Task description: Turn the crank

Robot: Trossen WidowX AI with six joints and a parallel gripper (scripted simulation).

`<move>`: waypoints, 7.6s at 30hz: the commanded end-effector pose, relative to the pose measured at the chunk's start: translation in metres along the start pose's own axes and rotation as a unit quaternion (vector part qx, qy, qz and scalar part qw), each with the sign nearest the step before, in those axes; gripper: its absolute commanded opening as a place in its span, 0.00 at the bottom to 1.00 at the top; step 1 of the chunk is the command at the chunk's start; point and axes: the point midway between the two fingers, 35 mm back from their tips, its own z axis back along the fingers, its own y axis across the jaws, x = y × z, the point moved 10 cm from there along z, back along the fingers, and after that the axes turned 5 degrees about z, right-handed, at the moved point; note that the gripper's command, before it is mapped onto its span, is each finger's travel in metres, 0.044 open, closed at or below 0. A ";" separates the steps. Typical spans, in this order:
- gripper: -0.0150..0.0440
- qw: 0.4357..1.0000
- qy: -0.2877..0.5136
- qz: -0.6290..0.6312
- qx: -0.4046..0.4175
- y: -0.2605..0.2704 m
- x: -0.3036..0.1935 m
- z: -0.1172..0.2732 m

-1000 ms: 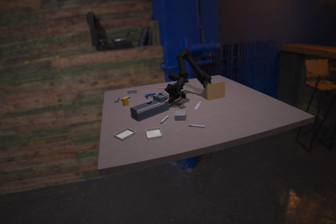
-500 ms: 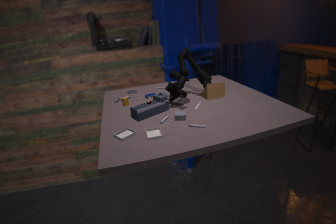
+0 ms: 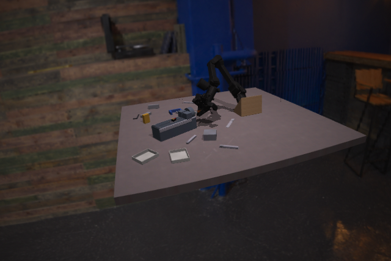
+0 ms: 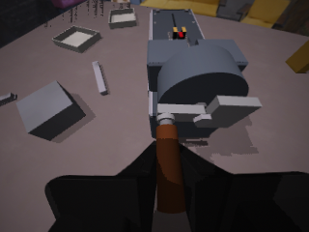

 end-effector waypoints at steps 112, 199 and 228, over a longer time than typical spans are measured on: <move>0.34 1.000 -0.009 0.009 0.011 -0.038 0.015 0.020; 1.00 0.993 0.074 -0.065 -0.057 -0.028 0.150 -0.028; 1.00 0.994 0.066 -0.063 -0.052 -0.035 0.179 0.017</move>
